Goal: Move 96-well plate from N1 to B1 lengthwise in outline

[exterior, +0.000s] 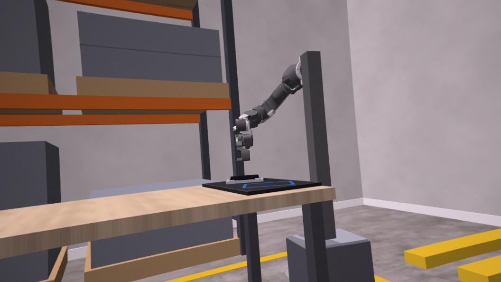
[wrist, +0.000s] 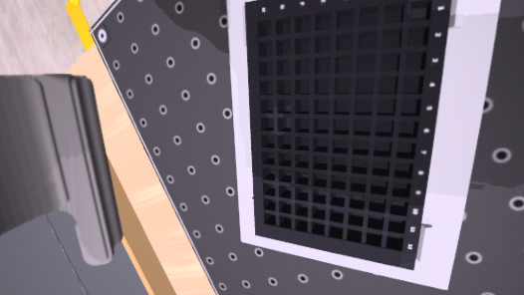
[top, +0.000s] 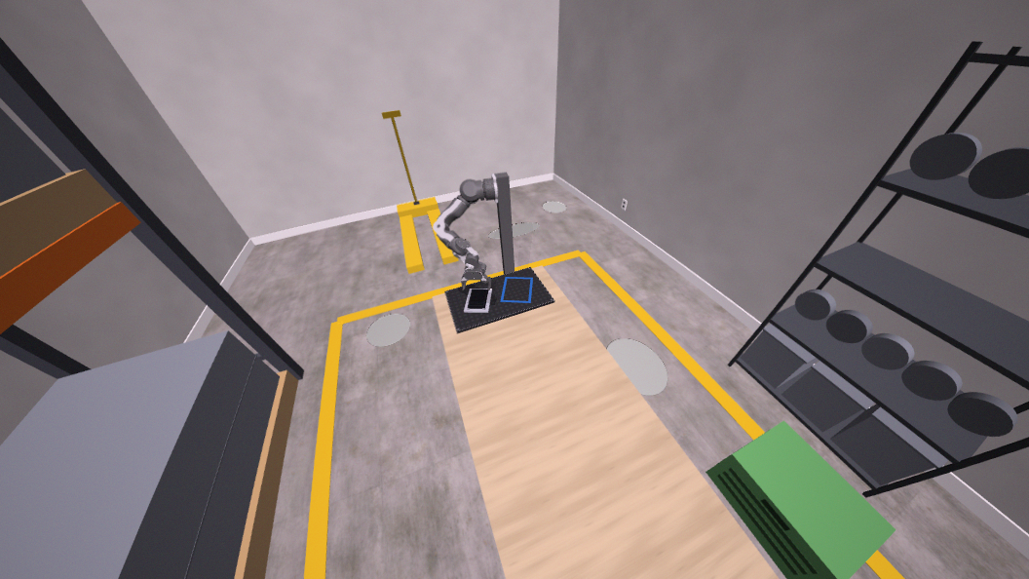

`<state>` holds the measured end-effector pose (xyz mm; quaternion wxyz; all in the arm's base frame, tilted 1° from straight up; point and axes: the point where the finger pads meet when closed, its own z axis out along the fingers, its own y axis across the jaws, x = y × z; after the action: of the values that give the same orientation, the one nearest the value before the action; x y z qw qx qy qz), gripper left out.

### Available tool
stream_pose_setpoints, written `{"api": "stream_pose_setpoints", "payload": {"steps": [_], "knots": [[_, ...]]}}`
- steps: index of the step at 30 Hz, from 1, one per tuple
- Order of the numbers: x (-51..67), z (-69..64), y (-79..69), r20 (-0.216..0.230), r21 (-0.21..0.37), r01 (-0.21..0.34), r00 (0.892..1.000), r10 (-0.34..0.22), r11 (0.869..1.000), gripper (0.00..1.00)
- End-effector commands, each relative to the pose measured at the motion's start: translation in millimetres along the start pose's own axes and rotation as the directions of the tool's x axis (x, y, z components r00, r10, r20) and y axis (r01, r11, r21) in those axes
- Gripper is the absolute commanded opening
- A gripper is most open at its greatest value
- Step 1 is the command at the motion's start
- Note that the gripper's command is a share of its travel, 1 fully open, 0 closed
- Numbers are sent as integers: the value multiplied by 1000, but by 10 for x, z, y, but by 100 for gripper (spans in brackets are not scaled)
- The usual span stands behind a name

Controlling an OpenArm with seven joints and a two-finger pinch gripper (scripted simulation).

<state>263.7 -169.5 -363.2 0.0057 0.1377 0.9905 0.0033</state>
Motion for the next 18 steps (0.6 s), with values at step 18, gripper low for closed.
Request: {"api": "stream_pose_setpoints", "payload": {"steps": [18], "knots": [[-14, -60, -17, 1, -4, -3, 1000, 3, 1000, 77]]}}
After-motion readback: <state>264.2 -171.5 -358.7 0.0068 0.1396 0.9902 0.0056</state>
